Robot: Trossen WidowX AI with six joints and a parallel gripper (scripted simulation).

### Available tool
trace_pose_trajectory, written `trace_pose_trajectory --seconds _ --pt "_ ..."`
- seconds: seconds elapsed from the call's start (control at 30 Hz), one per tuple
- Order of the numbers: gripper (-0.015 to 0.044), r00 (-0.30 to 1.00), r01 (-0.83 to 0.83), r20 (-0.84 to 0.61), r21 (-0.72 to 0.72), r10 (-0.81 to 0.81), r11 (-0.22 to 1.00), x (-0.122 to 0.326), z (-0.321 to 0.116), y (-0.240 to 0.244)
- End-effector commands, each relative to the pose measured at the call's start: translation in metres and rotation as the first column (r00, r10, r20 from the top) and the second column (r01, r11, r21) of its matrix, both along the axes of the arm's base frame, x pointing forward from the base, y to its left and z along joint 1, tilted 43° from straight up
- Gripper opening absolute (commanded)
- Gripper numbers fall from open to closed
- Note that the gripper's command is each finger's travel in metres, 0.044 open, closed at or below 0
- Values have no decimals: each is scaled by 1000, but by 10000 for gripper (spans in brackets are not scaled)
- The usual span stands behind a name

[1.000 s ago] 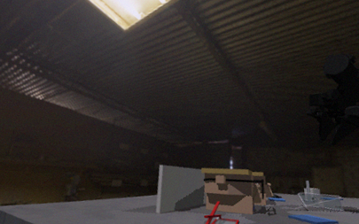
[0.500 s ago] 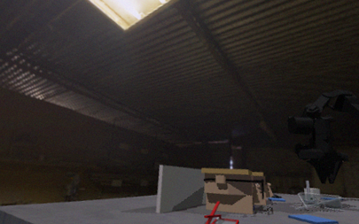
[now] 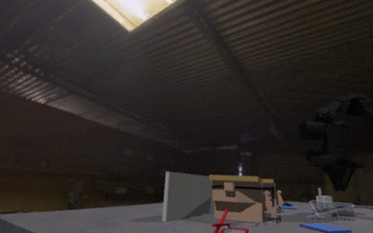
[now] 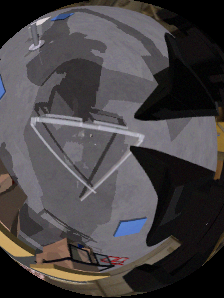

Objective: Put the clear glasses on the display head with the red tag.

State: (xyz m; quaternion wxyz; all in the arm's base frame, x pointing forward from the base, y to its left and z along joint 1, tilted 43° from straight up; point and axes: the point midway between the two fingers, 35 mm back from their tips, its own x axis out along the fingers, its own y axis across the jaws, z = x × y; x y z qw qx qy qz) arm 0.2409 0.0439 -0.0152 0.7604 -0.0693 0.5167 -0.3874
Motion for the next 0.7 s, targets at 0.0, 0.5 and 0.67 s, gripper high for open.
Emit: trace_pose_trajectory --seconds 0.0,0.5,0.67 --pt "120 1000 4 0 3 -4 1000 0 -2 -1" --pt "120 1000 3 0 5 -3 1000 4 -19 -17" --pt "120 1000 3 0 5 -3 1000 5 -24 -23"
